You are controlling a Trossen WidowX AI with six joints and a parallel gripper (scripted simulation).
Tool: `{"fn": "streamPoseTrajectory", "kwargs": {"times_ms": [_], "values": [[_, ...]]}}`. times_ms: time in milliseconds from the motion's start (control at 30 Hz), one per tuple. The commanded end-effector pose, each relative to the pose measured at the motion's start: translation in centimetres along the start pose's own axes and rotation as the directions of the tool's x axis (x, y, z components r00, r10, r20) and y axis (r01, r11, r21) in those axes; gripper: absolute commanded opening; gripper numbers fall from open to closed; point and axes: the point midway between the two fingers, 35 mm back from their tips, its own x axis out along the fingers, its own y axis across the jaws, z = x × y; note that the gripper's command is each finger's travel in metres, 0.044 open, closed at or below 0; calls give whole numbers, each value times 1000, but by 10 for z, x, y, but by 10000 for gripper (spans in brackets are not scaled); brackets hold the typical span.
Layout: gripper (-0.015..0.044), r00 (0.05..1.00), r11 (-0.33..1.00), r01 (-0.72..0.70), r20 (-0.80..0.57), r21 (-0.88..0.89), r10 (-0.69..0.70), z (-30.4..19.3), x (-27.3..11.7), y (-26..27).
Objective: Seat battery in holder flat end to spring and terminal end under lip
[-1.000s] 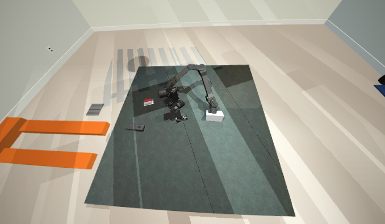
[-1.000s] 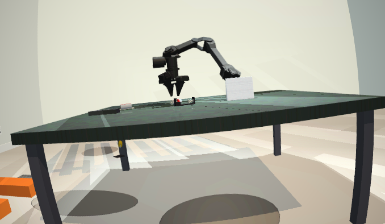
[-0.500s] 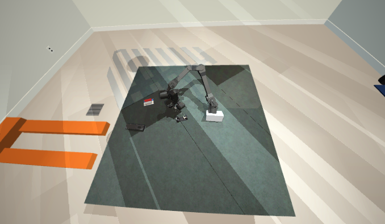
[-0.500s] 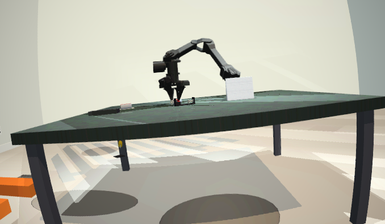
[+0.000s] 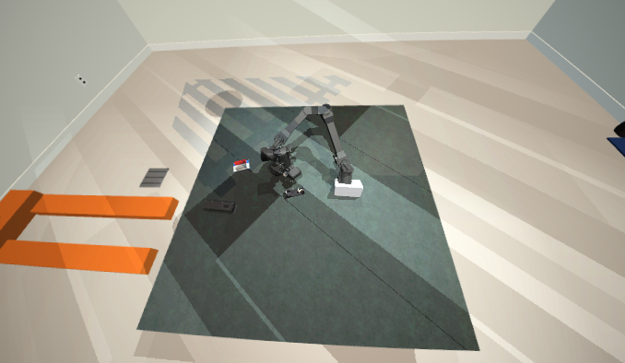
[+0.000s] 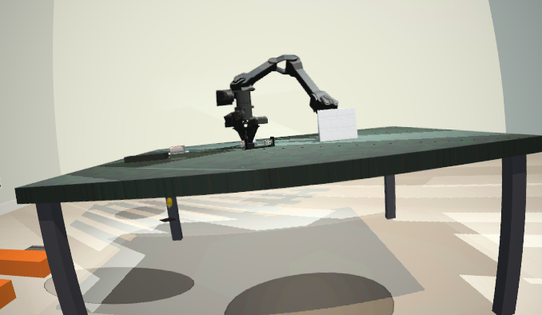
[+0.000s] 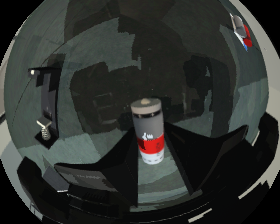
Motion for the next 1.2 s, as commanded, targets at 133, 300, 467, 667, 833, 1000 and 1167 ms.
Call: {"fn": "streamPoseTrajectory", "kwargs": {"times_ms": [133,300,467,667,833,1000,1167], "values": [[87,1000,1000,1,-8,-5,-1,-2,2,1],[87,1000,1000,-5,-5,-3,5,0,-9,1],[87,1000,1000,-2,-6,-5,2,0,-41,1],[87,1000,1000,-1,-6,-1,1,0,-48,2],[87,1000,994,-6,5,110,6,18,-56,28],[87,1000,971,-11,11,238,9,36,-64,59],[87,1000,932,-12,11,362,9,48,-71,91]]}}
